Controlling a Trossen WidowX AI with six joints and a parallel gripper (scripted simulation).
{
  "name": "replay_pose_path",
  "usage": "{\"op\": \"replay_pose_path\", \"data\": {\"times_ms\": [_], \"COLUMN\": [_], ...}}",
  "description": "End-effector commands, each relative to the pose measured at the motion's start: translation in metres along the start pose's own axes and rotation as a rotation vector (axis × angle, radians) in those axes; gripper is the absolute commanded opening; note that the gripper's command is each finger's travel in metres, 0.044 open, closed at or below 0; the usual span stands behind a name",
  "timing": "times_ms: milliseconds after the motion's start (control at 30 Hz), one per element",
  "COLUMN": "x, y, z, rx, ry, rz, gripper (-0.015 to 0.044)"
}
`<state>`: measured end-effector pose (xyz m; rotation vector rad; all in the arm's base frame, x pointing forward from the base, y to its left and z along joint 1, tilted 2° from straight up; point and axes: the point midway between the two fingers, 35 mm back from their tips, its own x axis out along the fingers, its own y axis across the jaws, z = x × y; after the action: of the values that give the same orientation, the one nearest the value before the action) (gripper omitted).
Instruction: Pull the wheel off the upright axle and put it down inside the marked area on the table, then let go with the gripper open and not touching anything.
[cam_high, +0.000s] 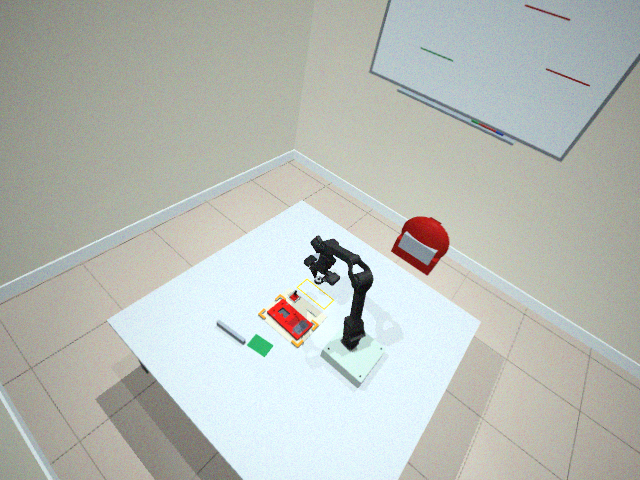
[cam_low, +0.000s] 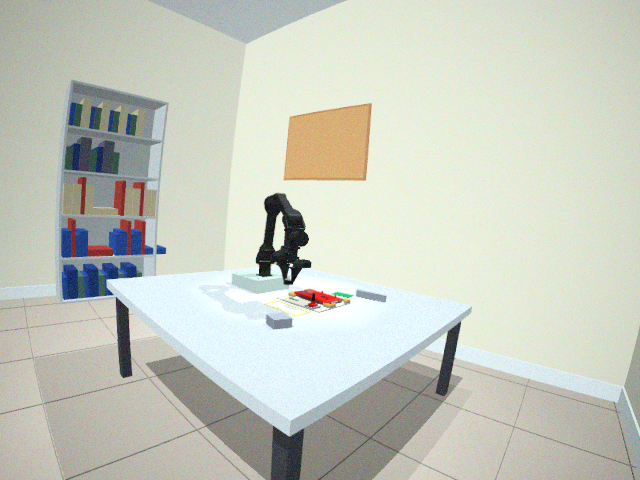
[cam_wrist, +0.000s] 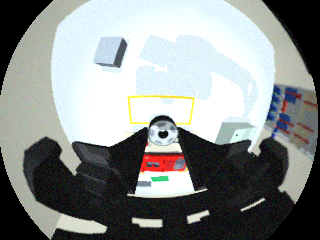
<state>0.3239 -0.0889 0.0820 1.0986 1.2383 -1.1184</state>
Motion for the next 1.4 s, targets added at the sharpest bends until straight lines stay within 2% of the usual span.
{"op": "replay_pose_path", "data": {"times_ms": [0,300,633,800,1167,1367], "x": [0.008,0.032,0.101,0.106,0.1,0.045], "y": [-0.003,-0.002,-0.004,-0.005,-0.004,-0.003], "z": [0.0,0.0,0.0,-0.001,-0.001,-0.001], "rx": [-0.009,-0.009,-0.009,-0.009,-0.006,-0.009], "ry": [0.0,0.0,0.0,0.0,0.006,0.001], "rz": [-0.009,-0.009,-0.01,-0.01,-0.014,-0.009], "gripper": [0.0,0.0,0.0,0.0,0.0289,0.03]}}
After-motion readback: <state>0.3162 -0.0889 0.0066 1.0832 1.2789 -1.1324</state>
